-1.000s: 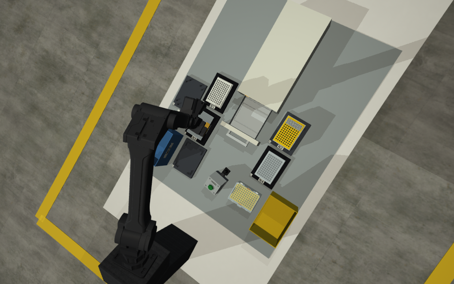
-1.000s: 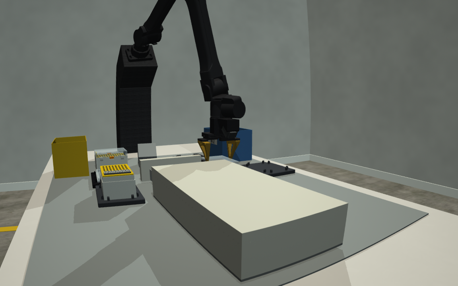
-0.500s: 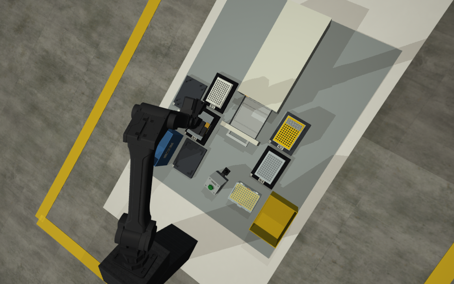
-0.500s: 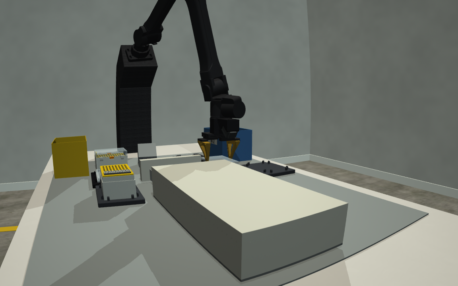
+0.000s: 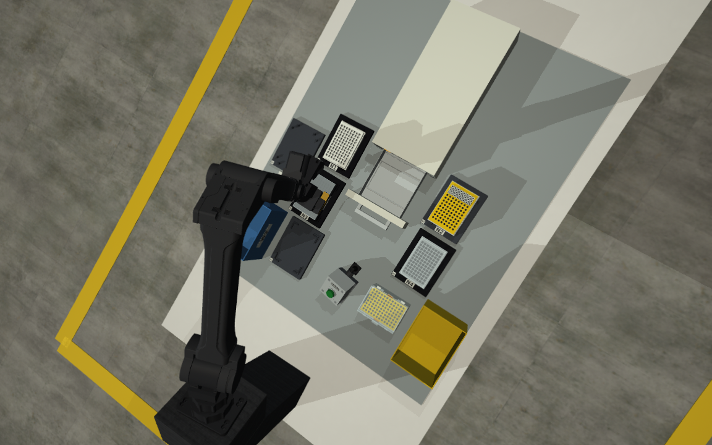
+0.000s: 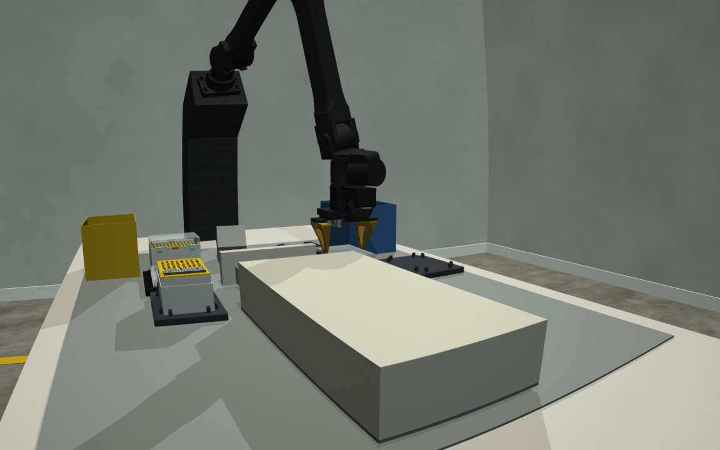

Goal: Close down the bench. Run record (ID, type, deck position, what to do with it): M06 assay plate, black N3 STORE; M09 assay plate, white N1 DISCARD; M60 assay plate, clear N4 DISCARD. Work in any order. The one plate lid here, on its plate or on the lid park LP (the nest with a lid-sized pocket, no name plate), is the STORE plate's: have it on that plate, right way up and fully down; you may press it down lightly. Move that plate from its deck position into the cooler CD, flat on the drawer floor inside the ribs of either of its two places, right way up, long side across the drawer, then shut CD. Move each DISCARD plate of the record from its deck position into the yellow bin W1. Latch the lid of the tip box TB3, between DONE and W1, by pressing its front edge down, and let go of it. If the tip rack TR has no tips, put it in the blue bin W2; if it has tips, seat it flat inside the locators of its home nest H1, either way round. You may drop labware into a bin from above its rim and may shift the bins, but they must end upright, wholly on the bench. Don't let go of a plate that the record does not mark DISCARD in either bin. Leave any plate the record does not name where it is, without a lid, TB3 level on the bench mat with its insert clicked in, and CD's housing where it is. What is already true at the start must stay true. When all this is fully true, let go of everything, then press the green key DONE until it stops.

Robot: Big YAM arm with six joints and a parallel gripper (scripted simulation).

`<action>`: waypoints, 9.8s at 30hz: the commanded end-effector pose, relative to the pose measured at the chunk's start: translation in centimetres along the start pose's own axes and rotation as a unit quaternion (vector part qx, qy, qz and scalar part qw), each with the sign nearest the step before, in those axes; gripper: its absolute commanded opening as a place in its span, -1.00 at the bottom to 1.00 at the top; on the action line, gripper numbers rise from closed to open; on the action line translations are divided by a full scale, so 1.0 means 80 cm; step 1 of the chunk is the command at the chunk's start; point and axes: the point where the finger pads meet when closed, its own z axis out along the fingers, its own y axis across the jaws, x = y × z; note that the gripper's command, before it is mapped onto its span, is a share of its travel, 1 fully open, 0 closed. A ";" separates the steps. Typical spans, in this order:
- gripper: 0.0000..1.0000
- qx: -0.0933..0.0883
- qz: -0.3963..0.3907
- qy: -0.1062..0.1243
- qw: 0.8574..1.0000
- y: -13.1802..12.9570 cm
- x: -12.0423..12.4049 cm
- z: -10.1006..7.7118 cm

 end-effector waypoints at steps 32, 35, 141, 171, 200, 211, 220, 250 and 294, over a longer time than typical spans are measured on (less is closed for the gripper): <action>-1.00 -0.004 0.001 -0.010 1.000 0.004 -0.011 0.003; -1.00 -0.004 0.001 -0.010 1.000 0.004 -0.011 0.003; 1.00 -0.006 0.004 -0.011 1.000 0.006 -0.010 -0.118; 1.00 0.001 0.002 0.003 1.000 0.002 0.003 -0.136; 1.00 -0.001 0.001 -0.013 1.000 -0.002 -0.015 -0.108; 1.00 -0.001 0.001 -0.012 1.000 -0.003 -0.014 -0.092; 1.00 -0.001 0.000 -0.012 1.000 -0.002 -0.013 -0.077; 1.00 -0.001 0.000 -0.010 1.000 -0.004 -0.011 -0.033; 1.00 0.000 0.000 -0.009 1.000 -0.005 -0.009 0.027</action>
